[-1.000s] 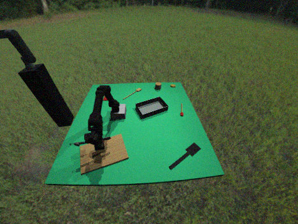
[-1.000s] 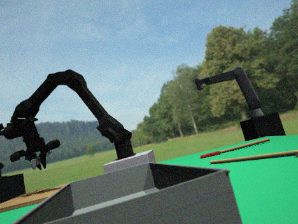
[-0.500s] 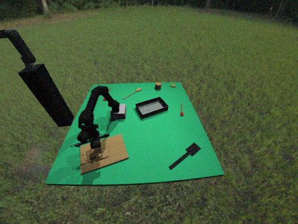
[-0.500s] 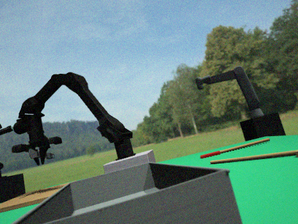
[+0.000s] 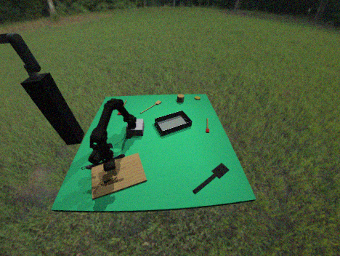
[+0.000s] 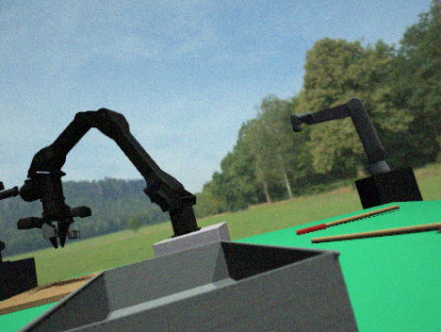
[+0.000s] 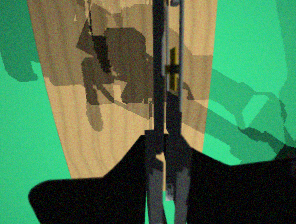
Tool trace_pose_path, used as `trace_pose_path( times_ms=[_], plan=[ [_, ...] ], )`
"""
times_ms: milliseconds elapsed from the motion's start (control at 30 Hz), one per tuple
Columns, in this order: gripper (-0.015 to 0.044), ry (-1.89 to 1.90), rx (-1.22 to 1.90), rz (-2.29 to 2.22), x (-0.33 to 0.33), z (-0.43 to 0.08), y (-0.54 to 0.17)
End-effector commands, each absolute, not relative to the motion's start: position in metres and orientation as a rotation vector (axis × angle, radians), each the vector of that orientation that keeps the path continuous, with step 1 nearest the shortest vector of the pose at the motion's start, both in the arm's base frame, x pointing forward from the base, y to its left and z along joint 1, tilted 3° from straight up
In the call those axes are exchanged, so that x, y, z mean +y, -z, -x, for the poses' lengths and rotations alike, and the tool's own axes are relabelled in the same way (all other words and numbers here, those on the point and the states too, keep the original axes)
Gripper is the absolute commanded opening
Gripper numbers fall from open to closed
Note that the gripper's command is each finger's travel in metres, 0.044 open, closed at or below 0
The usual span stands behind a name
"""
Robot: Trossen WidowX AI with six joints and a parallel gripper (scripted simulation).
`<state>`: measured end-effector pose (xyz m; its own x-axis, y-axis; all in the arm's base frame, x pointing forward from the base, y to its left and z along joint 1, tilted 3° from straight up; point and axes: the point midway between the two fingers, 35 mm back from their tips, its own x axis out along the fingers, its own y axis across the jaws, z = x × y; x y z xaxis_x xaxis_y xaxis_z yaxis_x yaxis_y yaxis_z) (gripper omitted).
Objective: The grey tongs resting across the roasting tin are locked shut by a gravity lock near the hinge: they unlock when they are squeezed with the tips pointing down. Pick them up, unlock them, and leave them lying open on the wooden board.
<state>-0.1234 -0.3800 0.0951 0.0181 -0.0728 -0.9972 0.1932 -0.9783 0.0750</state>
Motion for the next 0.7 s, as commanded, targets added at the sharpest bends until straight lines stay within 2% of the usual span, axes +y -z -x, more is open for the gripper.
trace_pose_path(
  times_ms=[0, 667],
  plan=[
    [-0.015, 2.067, 0.134, -2.096, -0.38, 0.123, -0.088],
    [-0.015, 2.067, 0.134, -2.096, -0.383, 0.122, -0.055]
  ],
)
